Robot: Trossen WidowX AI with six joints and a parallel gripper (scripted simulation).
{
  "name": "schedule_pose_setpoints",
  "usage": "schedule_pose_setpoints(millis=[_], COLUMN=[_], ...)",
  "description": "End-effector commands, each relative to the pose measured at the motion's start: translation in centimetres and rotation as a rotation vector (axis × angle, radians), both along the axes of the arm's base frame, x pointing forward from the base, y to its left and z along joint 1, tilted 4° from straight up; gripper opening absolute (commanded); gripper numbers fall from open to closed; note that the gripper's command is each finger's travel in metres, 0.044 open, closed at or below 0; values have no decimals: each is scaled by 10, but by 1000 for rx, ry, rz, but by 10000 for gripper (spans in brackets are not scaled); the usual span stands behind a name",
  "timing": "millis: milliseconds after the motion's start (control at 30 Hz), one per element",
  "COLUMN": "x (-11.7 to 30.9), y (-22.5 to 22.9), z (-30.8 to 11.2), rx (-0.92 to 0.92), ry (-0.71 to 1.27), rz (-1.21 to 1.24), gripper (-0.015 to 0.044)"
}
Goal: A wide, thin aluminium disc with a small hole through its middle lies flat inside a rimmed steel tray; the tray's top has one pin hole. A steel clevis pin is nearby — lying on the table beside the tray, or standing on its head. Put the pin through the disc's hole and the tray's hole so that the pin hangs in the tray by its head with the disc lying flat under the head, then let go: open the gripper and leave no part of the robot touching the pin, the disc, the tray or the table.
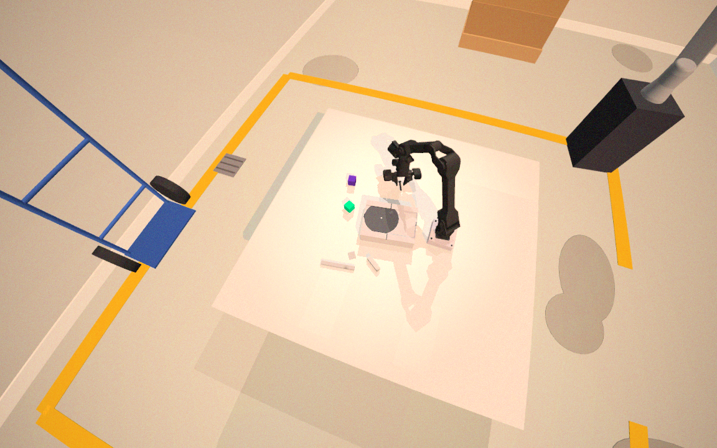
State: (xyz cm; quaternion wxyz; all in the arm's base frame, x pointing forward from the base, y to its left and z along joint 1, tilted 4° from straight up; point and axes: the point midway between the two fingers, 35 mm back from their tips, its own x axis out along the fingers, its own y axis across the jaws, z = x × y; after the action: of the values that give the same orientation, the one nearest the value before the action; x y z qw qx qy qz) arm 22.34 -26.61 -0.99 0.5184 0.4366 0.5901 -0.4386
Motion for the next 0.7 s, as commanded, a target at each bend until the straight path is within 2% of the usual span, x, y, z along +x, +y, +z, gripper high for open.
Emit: schedule_pose_setpoints(millis=[0, 167, 667], x=[2, 1, 1], y=[-5, -8, -8], z=[2, 8, -1], rx=[105, 254, 259], ry=[21, 53, 54], rz=[-4, -22, -23], gripper=[160, 160, 160])
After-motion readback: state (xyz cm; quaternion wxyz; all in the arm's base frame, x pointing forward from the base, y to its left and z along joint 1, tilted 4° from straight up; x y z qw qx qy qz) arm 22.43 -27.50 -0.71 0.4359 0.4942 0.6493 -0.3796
